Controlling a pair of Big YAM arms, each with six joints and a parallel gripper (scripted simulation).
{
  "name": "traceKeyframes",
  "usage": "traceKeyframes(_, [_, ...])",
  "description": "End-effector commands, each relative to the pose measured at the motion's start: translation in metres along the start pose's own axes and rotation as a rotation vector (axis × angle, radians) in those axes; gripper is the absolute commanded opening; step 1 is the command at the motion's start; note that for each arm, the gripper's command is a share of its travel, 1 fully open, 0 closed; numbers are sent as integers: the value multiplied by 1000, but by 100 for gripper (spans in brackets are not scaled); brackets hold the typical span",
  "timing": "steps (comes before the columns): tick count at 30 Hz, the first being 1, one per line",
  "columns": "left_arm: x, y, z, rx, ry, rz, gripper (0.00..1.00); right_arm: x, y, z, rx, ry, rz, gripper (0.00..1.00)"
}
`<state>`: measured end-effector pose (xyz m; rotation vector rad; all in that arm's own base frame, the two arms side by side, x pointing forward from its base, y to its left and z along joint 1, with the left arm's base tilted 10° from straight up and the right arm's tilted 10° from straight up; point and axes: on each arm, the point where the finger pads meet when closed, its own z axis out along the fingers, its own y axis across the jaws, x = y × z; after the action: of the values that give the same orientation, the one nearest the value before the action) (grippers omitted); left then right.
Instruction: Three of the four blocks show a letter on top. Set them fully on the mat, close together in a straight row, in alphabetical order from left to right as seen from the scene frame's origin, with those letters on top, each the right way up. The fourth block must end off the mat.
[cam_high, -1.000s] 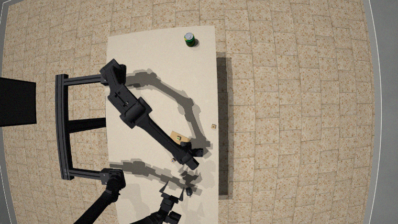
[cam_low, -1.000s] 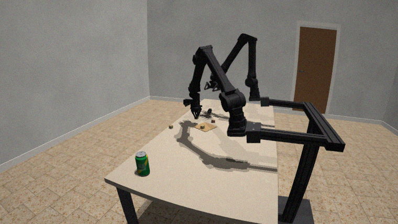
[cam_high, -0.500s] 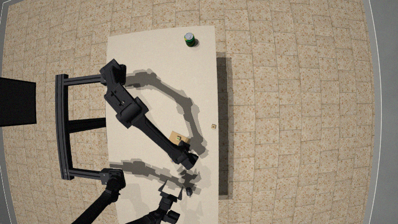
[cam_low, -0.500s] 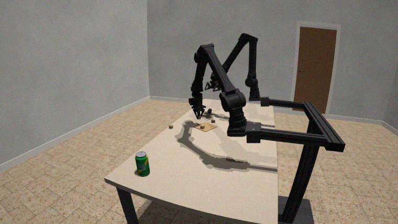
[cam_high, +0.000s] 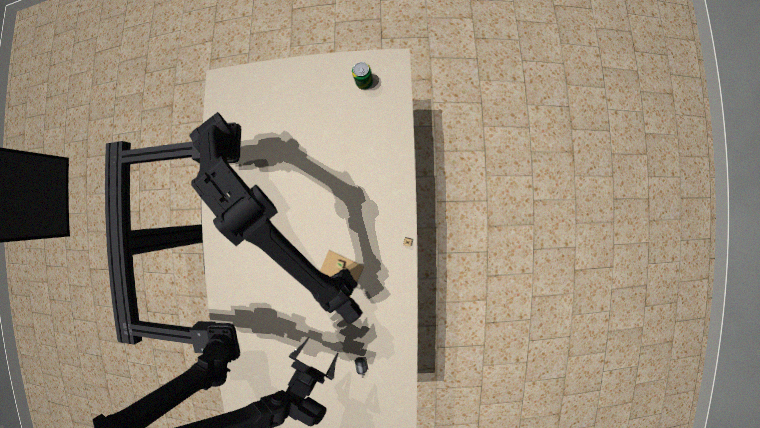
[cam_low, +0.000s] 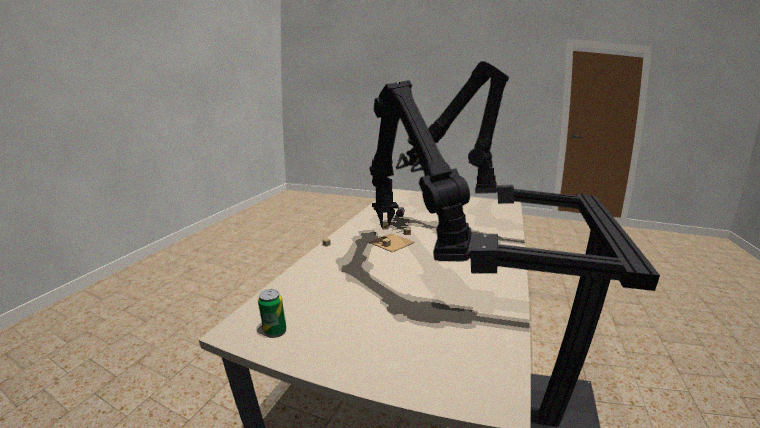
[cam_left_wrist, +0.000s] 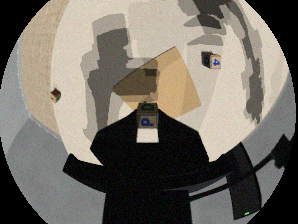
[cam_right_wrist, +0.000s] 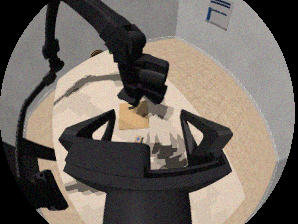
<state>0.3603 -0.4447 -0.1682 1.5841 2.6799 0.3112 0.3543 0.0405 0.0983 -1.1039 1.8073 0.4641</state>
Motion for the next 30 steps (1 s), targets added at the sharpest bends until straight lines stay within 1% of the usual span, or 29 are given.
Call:
traceKeyframes(1, [-11,-15,-23,-13,-77,333,20,-19,12,-3,71,2,52,100])
traceKeyframes(12, [2,-30,-22,-29,-73,712,20,-33,46,-7,149,39,110,100])
traceKeyframes(14, [2,-30,-22,-29,-73,712,20,-33,46,-7,149,39,110,100])
traceKeyframes(20, [7,-36,-21,-32,-70,820,20,-40,66,-10,192,64,149,100])
traceKeyframes(26, [4,-37,-23,-35,-77,807,20,-48,82,-12,234,83,171,100])
traceKeyframes(29, [1,-31,-3,-28,-64,794,20,-51,88,-12,251,90,177,100])
traceKeyframes(30, [1,-31,-3,-28,-64,794,20,-51,88,-12,251,90,177,100])
